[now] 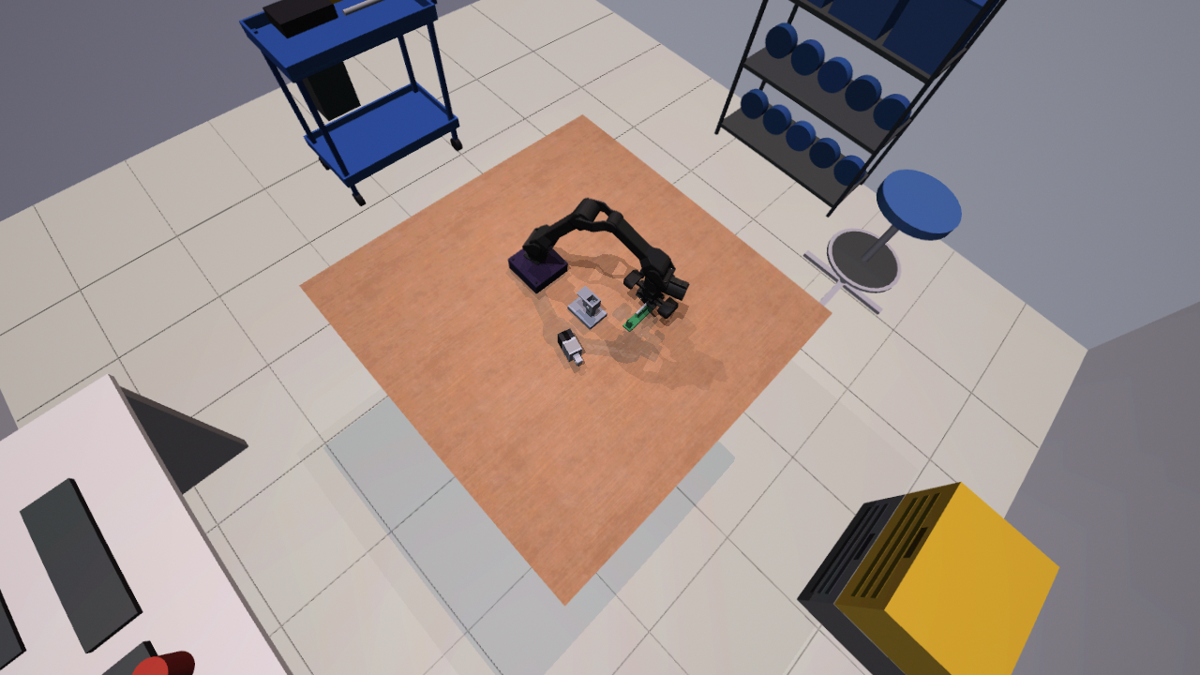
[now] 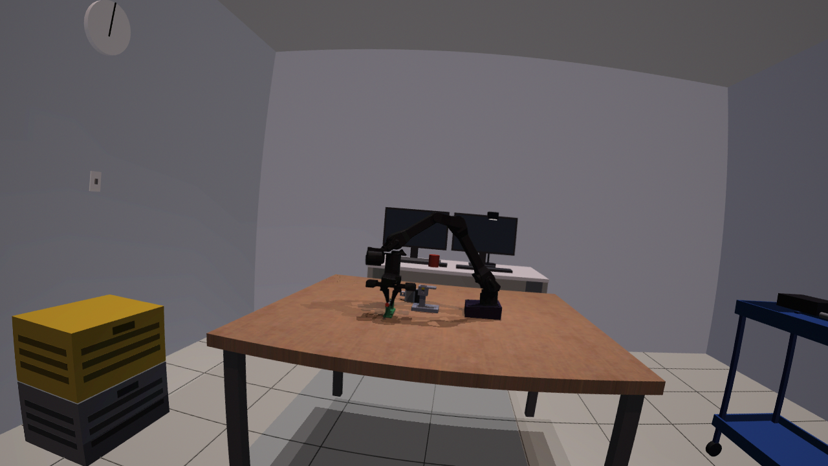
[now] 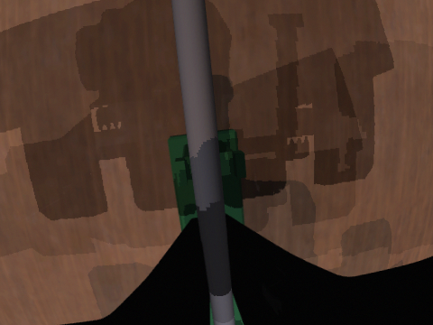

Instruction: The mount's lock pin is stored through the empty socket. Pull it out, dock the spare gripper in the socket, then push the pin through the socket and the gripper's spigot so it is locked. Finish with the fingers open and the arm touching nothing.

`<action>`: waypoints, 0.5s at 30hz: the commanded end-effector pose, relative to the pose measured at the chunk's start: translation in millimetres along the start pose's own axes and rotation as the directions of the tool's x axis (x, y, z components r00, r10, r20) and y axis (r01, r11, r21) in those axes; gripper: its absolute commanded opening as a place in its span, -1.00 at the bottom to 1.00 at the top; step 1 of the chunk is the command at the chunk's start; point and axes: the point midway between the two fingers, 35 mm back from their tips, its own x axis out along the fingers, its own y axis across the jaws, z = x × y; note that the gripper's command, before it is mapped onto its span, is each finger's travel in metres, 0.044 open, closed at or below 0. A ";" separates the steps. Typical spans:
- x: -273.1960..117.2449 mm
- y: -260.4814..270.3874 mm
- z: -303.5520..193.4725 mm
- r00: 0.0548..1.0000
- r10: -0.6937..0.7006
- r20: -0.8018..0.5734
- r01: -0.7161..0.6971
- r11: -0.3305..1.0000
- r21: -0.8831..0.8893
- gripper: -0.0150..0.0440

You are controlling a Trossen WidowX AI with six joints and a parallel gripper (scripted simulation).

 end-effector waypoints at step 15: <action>-12.0 0.5 -1.1 1.000 0.003 -0.001 -0.003 1.000 0.000 -0.49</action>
